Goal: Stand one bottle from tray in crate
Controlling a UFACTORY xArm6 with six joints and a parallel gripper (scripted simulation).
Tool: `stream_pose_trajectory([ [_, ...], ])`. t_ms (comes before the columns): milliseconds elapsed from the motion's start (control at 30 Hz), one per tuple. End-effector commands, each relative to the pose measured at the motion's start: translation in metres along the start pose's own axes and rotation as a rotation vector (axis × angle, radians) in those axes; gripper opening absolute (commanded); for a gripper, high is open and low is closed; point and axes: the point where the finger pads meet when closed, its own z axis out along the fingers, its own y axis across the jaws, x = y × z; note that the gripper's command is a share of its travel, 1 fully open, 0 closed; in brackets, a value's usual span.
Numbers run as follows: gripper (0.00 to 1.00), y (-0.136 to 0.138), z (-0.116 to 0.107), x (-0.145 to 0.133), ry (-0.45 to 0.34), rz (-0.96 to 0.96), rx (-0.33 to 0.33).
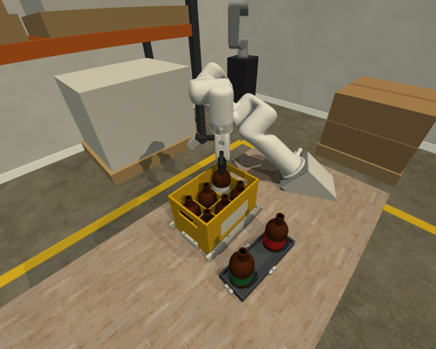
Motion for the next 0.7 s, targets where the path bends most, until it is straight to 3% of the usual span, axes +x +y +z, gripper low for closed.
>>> stream_pose_trajectory([
  [0, 0.0, -0.001, 0.004, 0.0, -0.001, 0.001, 0.002],
  [667, 0.0, -0.001, 0.019, 0.001, -0.001, 0.001, 0.002],
])
